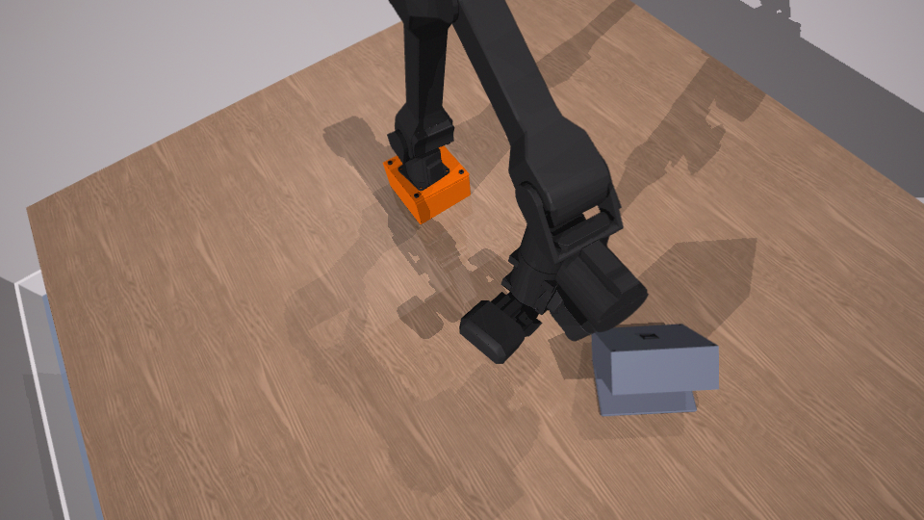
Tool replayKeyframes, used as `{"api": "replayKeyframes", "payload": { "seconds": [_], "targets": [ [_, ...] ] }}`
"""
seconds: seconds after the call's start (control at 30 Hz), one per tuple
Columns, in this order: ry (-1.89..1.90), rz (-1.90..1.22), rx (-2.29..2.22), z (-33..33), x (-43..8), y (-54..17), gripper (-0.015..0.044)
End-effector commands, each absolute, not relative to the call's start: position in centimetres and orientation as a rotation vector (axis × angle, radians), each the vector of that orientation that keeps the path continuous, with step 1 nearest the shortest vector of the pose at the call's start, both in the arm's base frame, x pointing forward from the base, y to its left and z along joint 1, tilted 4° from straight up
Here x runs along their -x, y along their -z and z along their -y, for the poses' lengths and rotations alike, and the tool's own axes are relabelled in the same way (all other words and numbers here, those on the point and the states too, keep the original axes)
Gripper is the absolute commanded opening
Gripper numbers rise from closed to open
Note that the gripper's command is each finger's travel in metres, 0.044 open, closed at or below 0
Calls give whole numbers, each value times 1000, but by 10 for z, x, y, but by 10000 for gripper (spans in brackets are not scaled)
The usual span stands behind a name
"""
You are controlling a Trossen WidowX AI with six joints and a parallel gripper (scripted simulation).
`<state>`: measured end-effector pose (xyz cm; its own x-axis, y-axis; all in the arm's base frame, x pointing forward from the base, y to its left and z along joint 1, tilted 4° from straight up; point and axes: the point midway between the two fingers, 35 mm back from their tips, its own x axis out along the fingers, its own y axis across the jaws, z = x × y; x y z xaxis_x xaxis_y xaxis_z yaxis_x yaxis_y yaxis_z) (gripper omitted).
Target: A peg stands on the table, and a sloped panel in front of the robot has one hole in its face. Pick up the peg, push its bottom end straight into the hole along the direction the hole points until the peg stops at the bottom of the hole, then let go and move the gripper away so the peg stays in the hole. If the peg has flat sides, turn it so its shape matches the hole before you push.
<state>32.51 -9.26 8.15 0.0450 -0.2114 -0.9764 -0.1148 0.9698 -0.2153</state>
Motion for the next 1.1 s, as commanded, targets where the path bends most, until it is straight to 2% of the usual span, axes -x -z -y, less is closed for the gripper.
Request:
{"api": "replayKeyframes", "payload": {
  "seconds": [0.0,1.07],
  "targets": [
    [74,-1521,299,89,-327,-82,0],
    [56,-1456,510,54,-340,-84,0]
  ]
}}
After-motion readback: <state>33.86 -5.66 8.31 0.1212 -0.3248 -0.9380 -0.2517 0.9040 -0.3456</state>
